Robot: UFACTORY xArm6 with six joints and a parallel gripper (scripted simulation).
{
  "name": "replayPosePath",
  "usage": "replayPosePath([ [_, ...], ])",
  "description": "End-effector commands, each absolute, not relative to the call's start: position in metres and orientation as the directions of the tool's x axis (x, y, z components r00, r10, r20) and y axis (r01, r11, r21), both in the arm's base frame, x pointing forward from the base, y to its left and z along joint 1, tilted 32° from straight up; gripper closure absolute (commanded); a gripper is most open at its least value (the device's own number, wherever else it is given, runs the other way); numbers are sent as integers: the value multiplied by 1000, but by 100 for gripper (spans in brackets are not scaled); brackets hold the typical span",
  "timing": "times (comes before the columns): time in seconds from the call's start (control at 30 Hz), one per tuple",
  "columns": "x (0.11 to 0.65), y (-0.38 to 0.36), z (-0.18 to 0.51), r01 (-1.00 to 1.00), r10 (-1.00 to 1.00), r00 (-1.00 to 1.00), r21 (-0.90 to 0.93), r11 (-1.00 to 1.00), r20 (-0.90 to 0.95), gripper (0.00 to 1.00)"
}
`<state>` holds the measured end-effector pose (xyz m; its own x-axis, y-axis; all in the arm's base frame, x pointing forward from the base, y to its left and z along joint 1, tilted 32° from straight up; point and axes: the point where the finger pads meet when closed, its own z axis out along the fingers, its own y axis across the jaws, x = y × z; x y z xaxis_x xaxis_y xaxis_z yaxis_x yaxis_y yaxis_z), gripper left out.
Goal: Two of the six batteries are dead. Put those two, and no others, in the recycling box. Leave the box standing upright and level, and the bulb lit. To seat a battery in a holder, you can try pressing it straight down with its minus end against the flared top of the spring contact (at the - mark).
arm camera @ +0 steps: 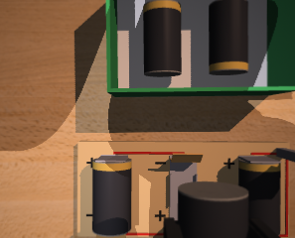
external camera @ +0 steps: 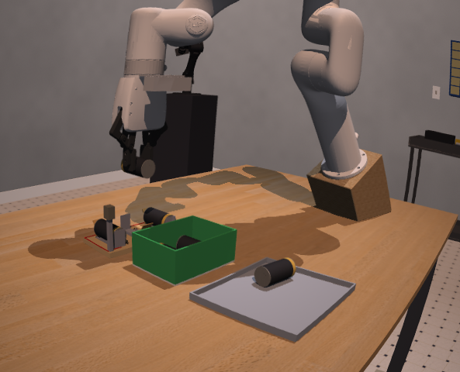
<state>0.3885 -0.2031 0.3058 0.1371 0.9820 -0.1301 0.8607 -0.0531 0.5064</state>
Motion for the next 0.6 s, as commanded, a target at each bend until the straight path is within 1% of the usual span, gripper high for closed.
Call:
replayPosePath([
  [0.0, 389, -203, 308, 859, 982, 138, 510, -52, -132, 72],
  [0.1, 395, -205, 298, 859, 982, 138, 510, -52, -132, 72],
  [0.27, 421, -215, 252, 859, 982, 138, 510, -52, -132, 72],
  [0.57, 423, -216, 249, 859, 982, 138, 510, -52, -132, 72],
])
